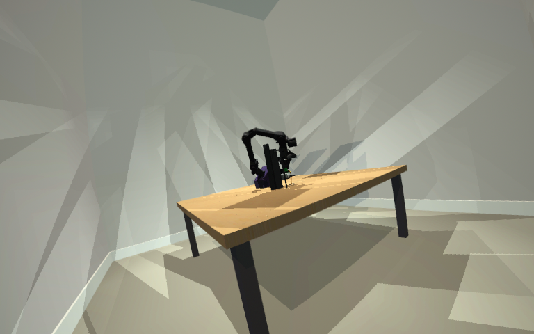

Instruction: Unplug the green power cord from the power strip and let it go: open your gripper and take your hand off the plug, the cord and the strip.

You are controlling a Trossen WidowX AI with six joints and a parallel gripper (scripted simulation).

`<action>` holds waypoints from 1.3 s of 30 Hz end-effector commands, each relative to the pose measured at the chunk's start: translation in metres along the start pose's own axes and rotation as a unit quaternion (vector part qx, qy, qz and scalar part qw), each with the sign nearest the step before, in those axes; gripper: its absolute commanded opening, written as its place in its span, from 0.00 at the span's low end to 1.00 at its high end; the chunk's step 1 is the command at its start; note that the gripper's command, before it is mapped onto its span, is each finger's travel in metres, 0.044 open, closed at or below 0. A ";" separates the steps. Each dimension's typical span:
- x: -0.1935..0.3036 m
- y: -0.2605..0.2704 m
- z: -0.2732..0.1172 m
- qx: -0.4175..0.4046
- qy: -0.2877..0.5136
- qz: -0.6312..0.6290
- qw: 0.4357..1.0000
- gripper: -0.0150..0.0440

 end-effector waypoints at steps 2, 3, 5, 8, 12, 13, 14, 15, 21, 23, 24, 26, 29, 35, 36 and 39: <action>-0.018 0.000 -0.008 0.008 -0.016 -0.001 1.000 0.25; -0.019 0.000 -0.008 0.008 -0.016 -0.001 1.000 0.25; -0.023 0.000 -0.009 0.008 -0.016 -0.001 1.000 0.25; -0.018 0.002 -0.006 0.008 -0.014 -0.002 1.000 0.39; -0.018 0.002 -0.006 0.008 -0.014 -0.002 1.000 0.57; -0.018 0.002 -0.006 0.008 -0.014 -0.002 1.000 0.61; -0.018 0.002 -0.006 0.008 -0.014 -0.002 1.000 0.65; -0.018 0.002 -0.006 0.008 -0.014 -0.002 1.000 0.70; -0.030 0.000 -0.009 0.008 -0.015 -0.002 1.000 0.97; -0.048 -0.001 -0.014 0.009 -0.016 -0.002 1.000 1.00; -0.058 -0.001 -0.016 0.009 -0.016 -0.002 1.000 1.00; -0.075 0.000 -0.020 0.009 -0.016 -0.002 1.000 1.00; -0.077 0.000 -0.020 0.009 -0.016 -0.002 1.000 1.00; -0.077 0.000 -0.020 0.009 -0.016 -0.002 1.000 1.00; -0.077 0.000 -0.020 0.009 -0.016 -0.002 1.000 1.00; -0.077 0.000 -0.020 0.009 -0.016 -0.002 1.000 1.00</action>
Point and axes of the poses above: the point midway between the two fingers, 35 mm back from their tips, its own z axis out along the fingers, its own y axis across the jaws, x = y × z, the point moved 10 cm from there along -z, back along the fingers, and after that the axes turned 2 degrees about -z, right-handed, at the moved point
